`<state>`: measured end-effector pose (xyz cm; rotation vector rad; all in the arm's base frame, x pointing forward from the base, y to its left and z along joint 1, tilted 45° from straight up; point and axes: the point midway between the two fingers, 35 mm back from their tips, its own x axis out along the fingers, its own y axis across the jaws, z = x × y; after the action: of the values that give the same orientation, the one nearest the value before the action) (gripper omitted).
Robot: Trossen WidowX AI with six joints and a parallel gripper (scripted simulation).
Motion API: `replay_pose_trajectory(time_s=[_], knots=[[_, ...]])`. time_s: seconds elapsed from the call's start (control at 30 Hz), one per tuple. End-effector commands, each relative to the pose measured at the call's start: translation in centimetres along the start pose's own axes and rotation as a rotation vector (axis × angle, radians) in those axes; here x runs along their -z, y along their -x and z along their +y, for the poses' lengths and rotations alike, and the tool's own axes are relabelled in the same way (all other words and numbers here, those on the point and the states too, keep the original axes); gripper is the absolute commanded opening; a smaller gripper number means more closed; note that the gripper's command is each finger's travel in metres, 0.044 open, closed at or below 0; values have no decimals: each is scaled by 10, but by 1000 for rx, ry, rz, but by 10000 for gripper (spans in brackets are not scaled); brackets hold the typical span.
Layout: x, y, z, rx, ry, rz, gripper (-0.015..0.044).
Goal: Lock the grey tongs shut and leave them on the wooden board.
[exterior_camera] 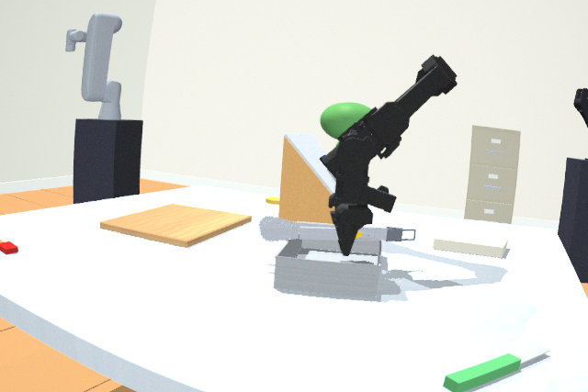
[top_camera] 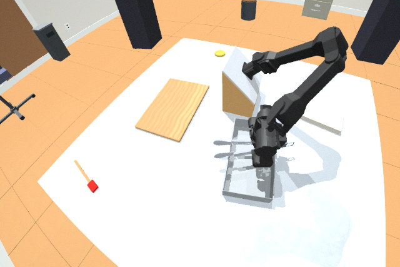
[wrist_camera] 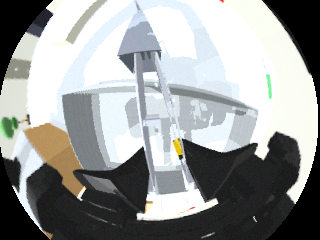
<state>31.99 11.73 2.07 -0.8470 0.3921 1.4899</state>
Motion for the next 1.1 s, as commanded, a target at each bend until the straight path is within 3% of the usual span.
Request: replay_pose_trajectory(time_s=[0.0, 0.7, 0.9, 1.07], knots=[[0, 0, 0, -1, 1, 0, 155], [0, 0, 0, -1, 1, 0, 15], [0, 0, 0, -1, 1, 0, -143], [0, 0, 0, -1, 1, 0, -150]])
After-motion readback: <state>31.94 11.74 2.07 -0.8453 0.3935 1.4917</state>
